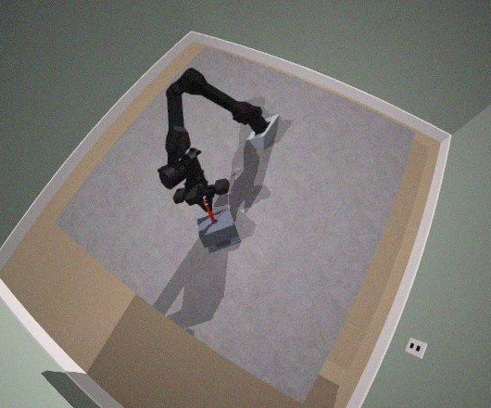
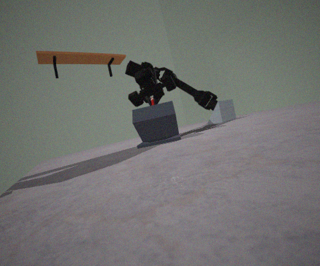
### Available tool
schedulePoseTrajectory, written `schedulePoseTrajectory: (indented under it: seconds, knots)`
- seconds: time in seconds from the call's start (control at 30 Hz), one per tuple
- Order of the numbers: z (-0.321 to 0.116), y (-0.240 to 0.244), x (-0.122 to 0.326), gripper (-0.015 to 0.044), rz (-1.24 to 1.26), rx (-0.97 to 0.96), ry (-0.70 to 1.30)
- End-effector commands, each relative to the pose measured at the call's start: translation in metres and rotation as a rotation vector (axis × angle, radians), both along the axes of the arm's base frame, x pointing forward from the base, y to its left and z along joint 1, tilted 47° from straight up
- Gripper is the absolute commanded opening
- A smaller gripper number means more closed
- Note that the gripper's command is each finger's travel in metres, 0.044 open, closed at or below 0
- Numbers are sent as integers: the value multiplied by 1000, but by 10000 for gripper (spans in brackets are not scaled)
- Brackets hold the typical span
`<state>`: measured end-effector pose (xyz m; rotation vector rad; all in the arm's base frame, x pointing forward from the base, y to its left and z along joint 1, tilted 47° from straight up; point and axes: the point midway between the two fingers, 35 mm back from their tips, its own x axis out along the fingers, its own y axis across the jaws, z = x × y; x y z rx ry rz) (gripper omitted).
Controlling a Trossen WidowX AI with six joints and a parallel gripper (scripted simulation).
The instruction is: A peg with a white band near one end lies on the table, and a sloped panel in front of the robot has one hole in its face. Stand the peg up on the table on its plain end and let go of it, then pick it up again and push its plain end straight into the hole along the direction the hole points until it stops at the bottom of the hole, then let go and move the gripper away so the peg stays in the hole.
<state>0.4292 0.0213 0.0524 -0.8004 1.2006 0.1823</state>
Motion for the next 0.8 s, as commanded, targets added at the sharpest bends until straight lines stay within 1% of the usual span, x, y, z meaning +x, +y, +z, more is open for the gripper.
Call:
schedulePoseTrajectory:
  seconds: [0.0, 0.77]
  knots:
    - [1, 0, 0, 0, 0, 0, -2]
    - [-4, 1, -1, 0, 0, 1, -2]
